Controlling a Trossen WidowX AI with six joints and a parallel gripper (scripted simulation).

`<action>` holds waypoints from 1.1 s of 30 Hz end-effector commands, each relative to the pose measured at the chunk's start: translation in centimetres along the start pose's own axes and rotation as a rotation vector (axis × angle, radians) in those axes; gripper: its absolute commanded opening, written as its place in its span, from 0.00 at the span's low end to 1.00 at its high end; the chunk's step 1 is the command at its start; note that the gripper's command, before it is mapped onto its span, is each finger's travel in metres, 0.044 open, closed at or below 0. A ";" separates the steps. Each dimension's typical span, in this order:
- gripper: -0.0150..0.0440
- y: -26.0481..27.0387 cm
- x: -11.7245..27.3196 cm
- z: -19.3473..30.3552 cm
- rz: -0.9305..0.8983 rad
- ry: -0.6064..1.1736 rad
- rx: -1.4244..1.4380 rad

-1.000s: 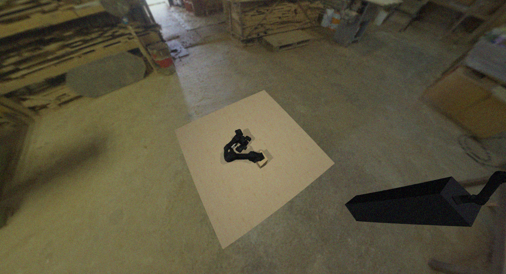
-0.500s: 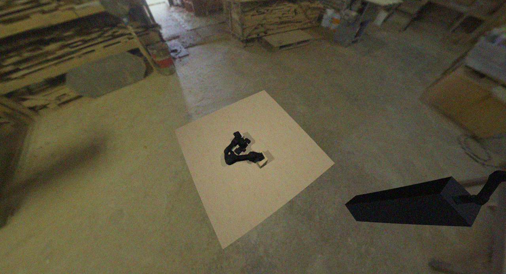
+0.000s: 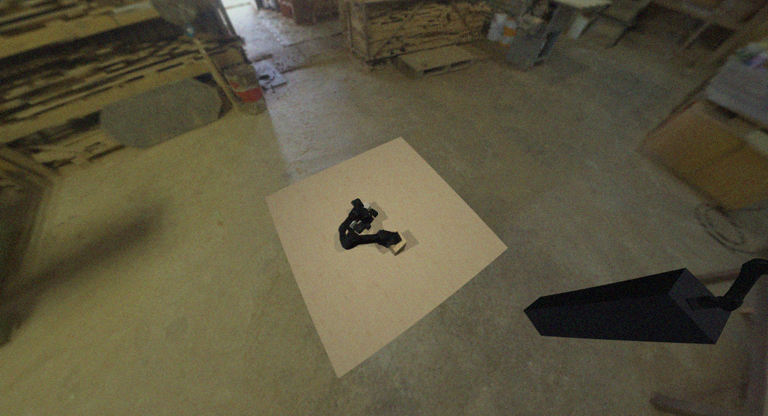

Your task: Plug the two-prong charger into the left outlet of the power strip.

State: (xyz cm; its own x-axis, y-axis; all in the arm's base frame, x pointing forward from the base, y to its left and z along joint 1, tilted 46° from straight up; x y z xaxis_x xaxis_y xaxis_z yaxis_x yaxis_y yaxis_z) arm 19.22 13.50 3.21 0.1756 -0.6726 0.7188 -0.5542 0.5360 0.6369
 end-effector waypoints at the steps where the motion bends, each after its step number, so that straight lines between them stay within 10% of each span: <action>1: 0.25 0.1 0.0 -0.7 -0.006 0.001 -0.007; 33: 0.25 0.3 0.0 -2.7 -0.012 0.001 -0.016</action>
State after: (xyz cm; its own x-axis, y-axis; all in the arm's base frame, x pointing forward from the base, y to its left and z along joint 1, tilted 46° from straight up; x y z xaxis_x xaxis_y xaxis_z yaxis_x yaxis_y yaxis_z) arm 21.30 15.01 4.10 0.1804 -0.6765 0.7140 -0.5453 0.5353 0.6451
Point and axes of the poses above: the point midway between the two fingers, 35 mm back from their tips, its own x axis back along the fingers, its own y axis across the jaws, z = x × y, the point moved 2 cm from there along x, back along the fingers, and after that the axes turned 9 degrees about x, right-handed, at the moved point
